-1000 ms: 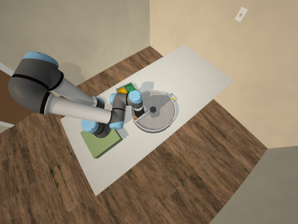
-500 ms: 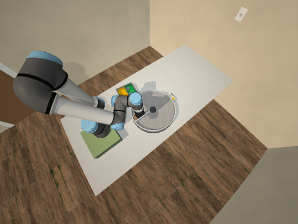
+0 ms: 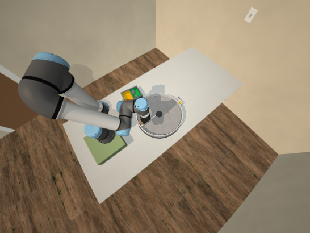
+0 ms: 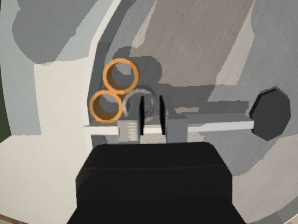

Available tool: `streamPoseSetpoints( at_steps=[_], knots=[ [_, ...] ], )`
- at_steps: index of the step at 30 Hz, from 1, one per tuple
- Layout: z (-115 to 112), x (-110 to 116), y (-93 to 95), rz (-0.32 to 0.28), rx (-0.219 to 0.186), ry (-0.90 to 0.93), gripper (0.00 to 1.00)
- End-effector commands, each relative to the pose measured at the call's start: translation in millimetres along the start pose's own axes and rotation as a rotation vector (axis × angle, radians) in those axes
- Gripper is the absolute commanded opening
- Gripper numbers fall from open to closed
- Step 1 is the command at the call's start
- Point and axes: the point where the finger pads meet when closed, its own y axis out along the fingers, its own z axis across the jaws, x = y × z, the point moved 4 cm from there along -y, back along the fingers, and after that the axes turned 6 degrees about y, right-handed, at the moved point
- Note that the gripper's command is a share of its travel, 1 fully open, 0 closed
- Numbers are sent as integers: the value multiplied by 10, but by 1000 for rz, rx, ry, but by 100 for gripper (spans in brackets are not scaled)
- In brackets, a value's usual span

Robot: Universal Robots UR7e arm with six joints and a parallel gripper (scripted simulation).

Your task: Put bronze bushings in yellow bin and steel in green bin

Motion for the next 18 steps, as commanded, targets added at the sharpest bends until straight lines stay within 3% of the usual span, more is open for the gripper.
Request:
streamPoseSetpoints(
  at_steps=[1, 18],
  knots=[
    [4, 2, 1, -1, 1, 0, 40],
    [3, 2, 135, -1, 1, 0, 40]
  ],
)
